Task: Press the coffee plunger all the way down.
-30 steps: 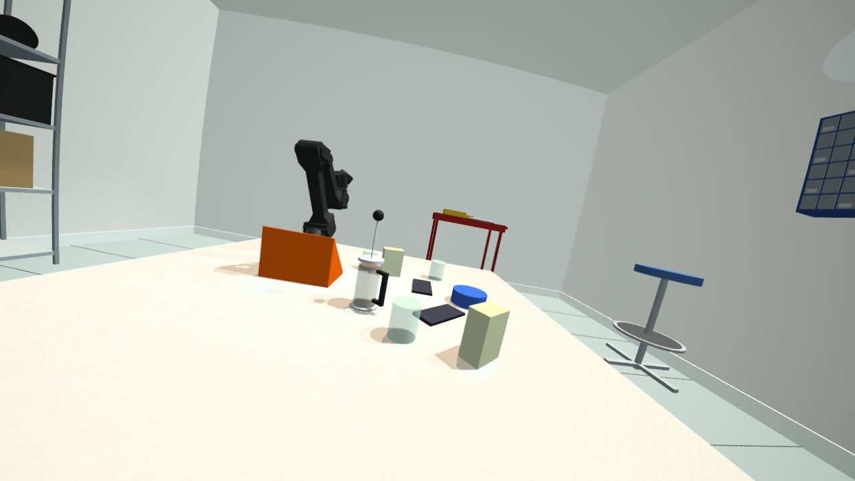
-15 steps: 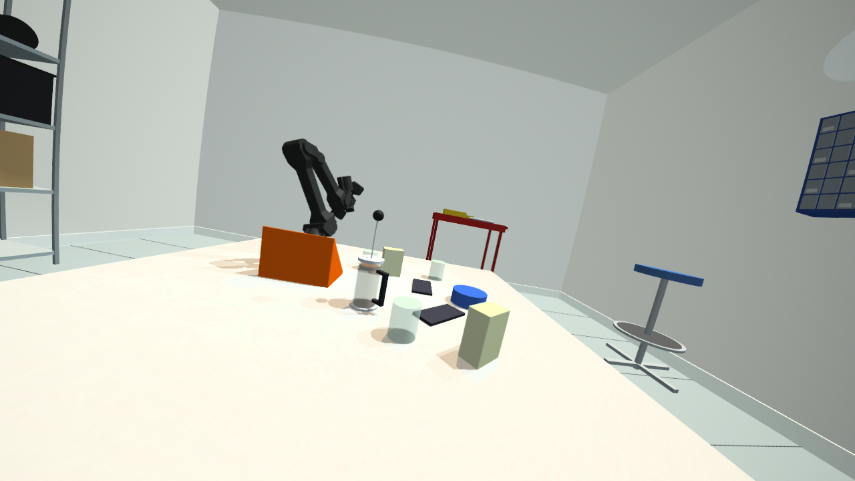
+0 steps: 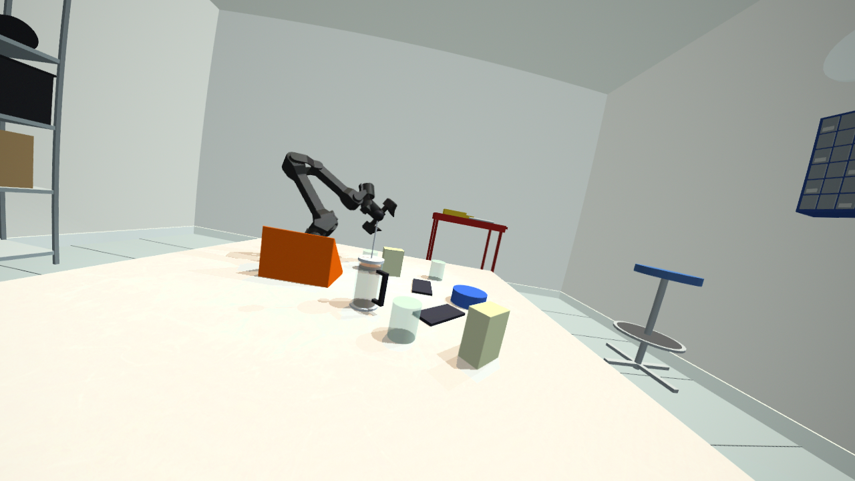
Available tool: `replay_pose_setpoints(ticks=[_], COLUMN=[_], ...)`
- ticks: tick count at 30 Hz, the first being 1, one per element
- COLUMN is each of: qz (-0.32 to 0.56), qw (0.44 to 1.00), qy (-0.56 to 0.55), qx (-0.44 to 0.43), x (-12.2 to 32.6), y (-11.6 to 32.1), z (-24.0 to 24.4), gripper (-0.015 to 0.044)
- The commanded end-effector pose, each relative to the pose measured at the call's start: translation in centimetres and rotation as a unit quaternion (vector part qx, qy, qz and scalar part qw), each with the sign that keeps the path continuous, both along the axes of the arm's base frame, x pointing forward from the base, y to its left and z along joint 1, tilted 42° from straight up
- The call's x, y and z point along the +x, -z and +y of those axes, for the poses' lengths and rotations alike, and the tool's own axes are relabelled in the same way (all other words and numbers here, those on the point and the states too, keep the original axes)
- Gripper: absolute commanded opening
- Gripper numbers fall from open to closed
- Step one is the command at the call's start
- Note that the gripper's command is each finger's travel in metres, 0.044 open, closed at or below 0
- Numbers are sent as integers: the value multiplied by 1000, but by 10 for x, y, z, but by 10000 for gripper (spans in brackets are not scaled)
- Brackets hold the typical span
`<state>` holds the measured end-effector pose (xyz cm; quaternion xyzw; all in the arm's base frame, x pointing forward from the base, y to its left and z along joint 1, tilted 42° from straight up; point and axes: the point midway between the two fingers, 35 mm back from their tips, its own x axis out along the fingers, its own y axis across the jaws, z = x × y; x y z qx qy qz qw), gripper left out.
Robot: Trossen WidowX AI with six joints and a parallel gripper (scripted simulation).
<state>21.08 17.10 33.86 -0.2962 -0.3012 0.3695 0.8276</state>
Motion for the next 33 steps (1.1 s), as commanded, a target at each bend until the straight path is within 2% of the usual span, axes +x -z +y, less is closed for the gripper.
replay_pose_setpoints(ticks=[1,8,15,24,33], qz=[82,240,396,532,587], qw=[994,947,849,674,462], qy=[72,215,339,448,473], qx=[-13,4,83,248,468], x=[44,100,110,55,-42], y=[21,68,118,174,216], z=[-33,-125,-235,-356,-430], gripper=[440,440,440,440,440])
